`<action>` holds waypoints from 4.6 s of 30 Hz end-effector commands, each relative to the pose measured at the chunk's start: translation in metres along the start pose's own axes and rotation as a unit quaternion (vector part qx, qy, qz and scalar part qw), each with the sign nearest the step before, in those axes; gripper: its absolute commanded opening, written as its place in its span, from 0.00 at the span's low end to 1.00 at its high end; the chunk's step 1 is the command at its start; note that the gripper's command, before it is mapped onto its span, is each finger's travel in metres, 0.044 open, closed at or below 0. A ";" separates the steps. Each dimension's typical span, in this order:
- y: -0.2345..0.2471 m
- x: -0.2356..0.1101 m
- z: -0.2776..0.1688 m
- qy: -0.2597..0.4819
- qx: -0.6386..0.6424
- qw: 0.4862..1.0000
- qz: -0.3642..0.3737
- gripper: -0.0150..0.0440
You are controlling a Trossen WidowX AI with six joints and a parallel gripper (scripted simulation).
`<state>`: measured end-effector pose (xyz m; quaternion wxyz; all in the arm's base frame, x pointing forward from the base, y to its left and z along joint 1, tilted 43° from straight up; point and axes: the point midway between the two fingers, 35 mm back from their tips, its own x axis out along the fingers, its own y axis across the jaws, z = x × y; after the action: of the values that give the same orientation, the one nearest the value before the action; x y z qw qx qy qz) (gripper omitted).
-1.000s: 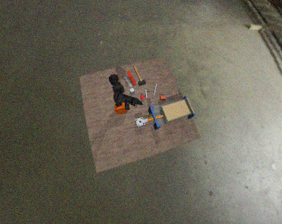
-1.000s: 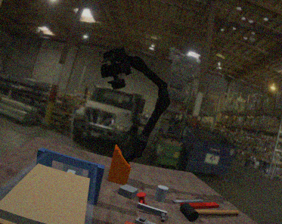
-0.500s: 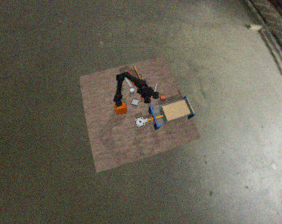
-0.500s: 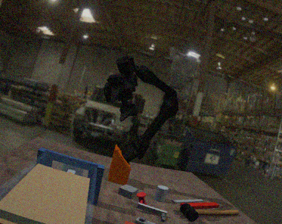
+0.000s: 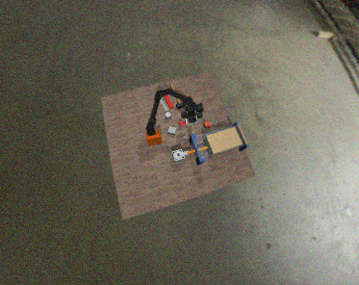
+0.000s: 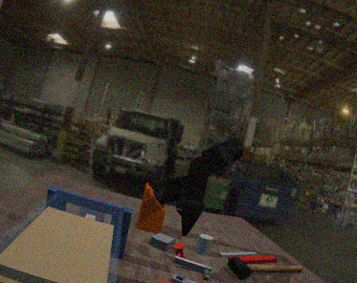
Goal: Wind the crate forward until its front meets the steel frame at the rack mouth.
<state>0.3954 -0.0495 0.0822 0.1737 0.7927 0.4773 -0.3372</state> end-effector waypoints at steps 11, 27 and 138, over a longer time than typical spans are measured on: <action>-0.063 0.089 -0.038 -0.038 -0.050 0.993 -0.096 1.00; -0.073 0.123 -0.039 -0.037 -0.049 0.994 -0.096 1.00; -0.040 -0.026 -0.046 0.050 -0.803 0.587 -0.090 0.25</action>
<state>0.3700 -0.0182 0.1363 0.6739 0.3266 0.6359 0.1867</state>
